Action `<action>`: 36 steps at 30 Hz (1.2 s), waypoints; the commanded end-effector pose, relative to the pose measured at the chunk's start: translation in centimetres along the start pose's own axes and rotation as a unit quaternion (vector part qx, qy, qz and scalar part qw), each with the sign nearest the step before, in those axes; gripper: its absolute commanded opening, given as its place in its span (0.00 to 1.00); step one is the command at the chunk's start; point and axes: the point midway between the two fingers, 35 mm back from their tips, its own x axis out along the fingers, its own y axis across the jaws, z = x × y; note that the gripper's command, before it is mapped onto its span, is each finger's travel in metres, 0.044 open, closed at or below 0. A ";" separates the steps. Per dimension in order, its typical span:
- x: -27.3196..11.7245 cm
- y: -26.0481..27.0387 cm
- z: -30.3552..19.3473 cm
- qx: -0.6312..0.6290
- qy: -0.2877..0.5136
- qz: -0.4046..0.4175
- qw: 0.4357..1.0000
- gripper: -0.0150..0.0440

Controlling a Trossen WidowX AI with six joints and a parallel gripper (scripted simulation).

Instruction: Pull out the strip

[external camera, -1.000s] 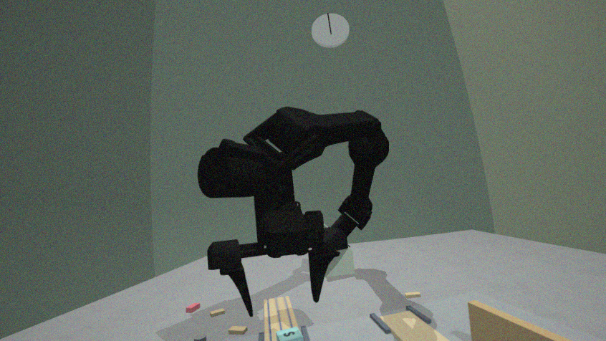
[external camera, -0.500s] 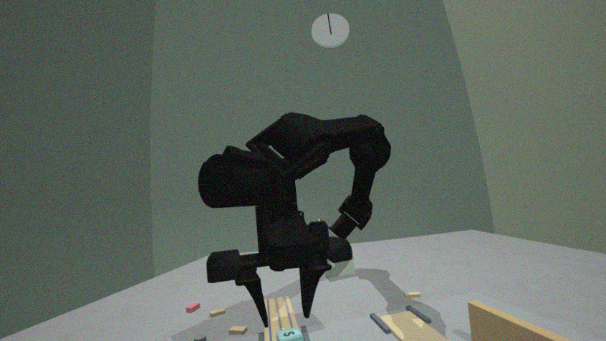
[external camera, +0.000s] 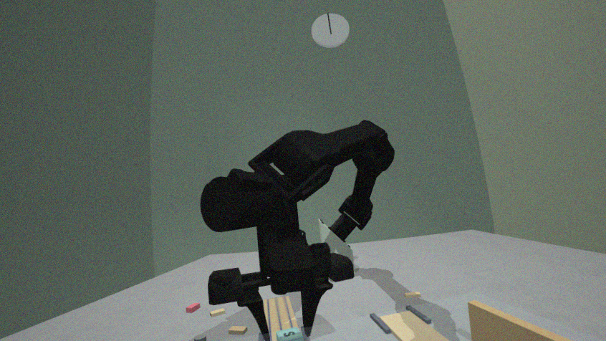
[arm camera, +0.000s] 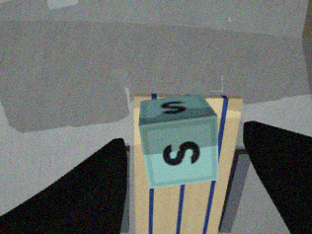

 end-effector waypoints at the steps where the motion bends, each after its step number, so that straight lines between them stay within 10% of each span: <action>1: 1.0 0.2 -0.2 0.004 0.003 0.004 1.000 0.68; 15: 1.9 0.3 -0.3 0.004 0.002 0.005 1.000 0.68; 36: 0.2 1.0 -1.5 0.002 0.003 0.002 1.000 0.25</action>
